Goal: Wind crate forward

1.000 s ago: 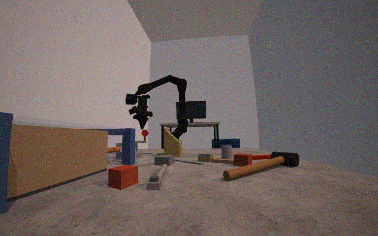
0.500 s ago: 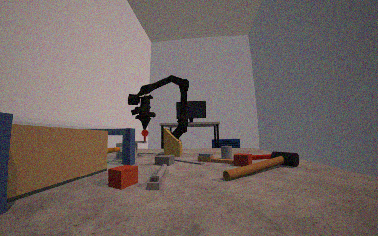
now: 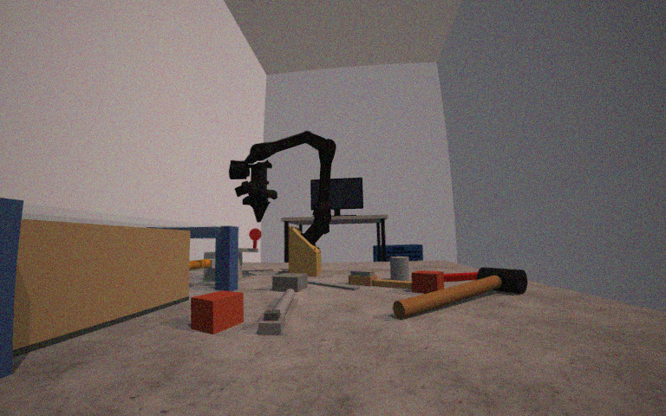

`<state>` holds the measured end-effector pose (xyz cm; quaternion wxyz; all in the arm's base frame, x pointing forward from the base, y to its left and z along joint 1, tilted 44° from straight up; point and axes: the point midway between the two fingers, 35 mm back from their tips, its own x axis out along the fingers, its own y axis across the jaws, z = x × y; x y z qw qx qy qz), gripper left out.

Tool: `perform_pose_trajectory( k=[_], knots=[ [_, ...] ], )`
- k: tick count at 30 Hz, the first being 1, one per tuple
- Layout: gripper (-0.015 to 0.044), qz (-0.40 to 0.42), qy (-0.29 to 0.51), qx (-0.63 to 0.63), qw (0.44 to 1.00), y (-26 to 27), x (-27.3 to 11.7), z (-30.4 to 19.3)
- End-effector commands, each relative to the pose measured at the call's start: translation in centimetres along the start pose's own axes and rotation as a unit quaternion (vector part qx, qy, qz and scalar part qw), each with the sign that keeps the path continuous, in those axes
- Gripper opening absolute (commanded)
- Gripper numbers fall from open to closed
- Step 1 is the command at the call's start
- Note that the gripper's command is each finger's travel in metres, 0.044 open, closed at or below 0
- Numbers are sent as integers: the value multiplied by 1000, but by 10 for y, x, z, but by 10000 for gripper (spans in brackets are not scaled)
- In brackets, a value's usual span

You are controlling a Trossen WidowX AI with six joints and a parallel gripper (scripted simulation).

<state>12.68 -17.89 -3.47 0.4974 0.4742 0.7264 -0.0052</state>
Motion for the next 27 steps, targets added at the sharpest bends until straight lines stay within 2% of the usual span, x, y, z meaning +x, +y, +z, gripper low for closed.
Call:
perform_pose_trajectory(
  k=[1, 6, 9, 15, 22, 23, 27],
  knots=[
    [0, -5, -8, -2, 1000, -2, -25, 1],
    [0, -5, -8, -2, 1000, -2, -25, 1],
    [79, -5, -49, 2, 999, 2, -18, 6],
    [236, -4, -207, -1, 978, 16, -9, 21],
    [420, -2, -223, -3, 975, 18, -8, 22],
    [440, -2, -223, -3, 975, 18, -8, 22],
    [440, -3, -223, -3, 975, 18, -6, 22]
  ],
)
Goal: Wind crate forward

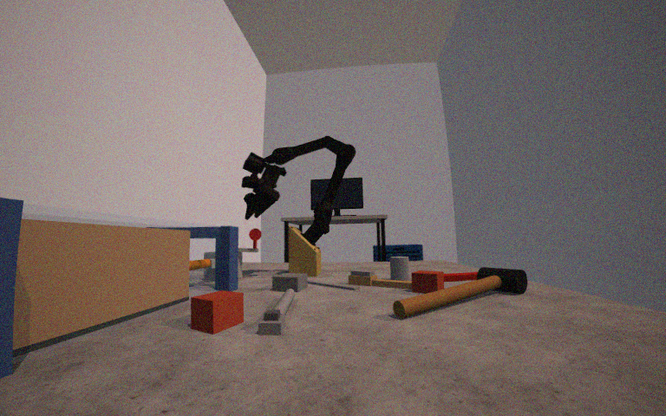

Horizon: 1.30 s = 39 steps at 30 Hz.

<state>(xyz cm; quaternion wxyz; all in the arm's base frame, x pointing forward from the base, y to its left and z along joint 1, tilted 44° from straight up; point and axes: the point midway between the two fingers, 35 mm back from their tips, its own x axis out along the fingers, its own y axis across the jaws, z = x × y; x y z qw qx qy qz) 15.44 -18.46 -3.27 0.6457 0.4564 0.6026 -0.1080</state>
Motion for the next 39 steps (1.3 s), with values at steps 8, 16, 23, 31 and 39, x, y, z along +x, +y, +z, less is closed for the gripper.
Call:
perform_pose_trajectory(
  k=[8, 16, 23, 31, 39],
  knots=[
    [440, 2, -5, 1, 1000, 1, 14, -4],
    [440, 2, -5, 1, 1000, 1, 26, -8],
    [440, 2, -5, 1, 1000, 1, 37, -13],
    [440, 2, -5, 1, 1000, 1, 48, -19],
    [440, 2, -5, 1, 1000, 2, 60, -26]
  ],
)
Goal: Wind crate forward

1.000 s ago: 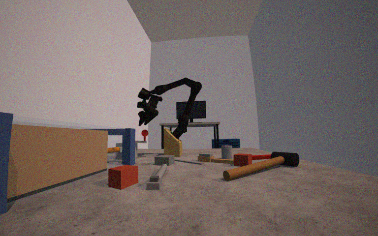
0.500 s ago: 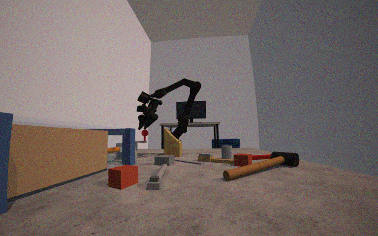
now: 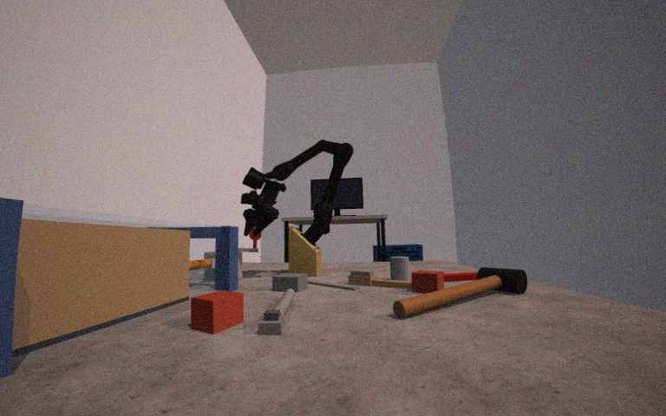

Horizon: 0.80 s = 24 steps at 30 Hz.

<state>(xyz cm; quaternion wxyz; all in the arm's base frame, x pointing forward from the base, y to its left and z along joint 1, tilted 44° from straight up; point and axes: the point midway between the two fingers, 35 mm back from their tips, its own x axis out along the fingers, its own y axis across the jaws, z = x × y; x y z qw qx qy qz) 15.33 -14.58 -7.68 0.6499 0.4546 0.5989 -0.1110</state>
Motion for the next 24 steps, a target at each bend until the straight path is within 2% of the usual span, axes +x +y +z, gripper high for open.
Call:
perform_pose_trajectory(
  k=[1, 6, 12, 24],
  knots=[
    [440, 3, 1, 2, 1000, 1, 7, -4],
    [440, 3, 1, 2, 1000, 1, 10, -6],
    [282, 0, 1, 0, 1000, 0, 7, -5],
    [202, 0, 1, 0, 1000, 0, 7, -5]
  ],
)
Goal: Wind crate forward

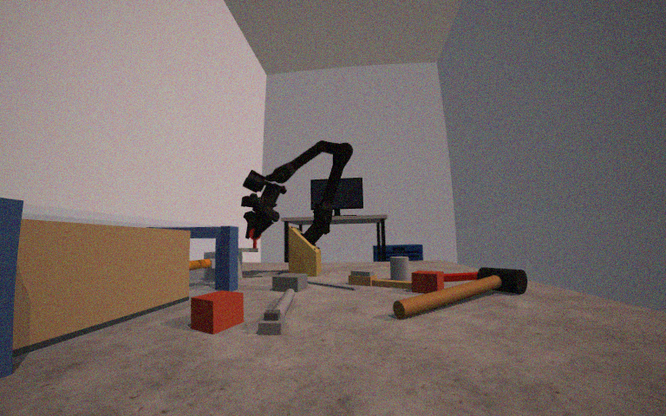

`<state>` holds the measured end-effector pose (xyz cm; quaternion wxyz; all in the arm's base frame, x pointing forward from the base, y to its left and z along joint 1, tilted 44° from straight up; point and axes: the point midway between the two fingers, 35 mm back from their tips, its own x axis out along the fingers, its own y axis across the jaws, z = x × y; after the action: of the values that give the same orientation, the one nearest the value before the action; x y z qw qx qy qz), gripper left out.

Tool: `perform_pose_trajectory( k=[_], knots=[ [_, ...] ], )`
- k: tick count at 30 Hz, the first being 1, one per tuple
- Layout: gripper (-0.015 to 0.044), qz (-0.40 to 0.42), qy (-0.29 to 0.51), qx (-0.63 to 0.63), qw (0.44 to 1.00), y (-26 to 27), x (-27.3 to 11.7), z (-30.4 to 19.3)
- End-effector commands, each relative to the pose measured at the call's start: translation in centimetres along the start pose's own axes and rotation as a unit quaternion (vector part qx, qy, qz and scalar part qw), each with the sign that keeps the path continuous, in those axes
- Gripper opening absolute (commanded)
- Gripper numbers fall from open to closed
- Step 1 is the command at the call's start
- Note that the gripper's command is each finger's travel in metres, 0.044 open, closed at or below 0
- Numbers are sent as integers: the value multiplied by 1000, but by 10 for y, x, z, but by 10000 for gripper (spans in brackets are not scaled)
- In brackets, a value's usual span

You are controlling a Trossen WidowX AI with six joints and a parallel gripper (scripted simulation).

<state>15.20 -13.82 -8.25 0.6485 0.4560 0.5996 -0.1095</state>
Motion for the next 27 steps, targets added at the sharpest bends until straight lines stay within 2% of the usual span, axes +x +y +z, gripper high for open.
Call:
perform_pose_trajectory(
  k=[1, 8, 27],
  knots=[
    [176, -1, -1, 0, 1000, 0, 0, 0],
    [0, -1, -1, 0, 1000, 0, 0, 0],
    [0, -1, -1, 0, 1000, 0, 0, 0]
  ],
)
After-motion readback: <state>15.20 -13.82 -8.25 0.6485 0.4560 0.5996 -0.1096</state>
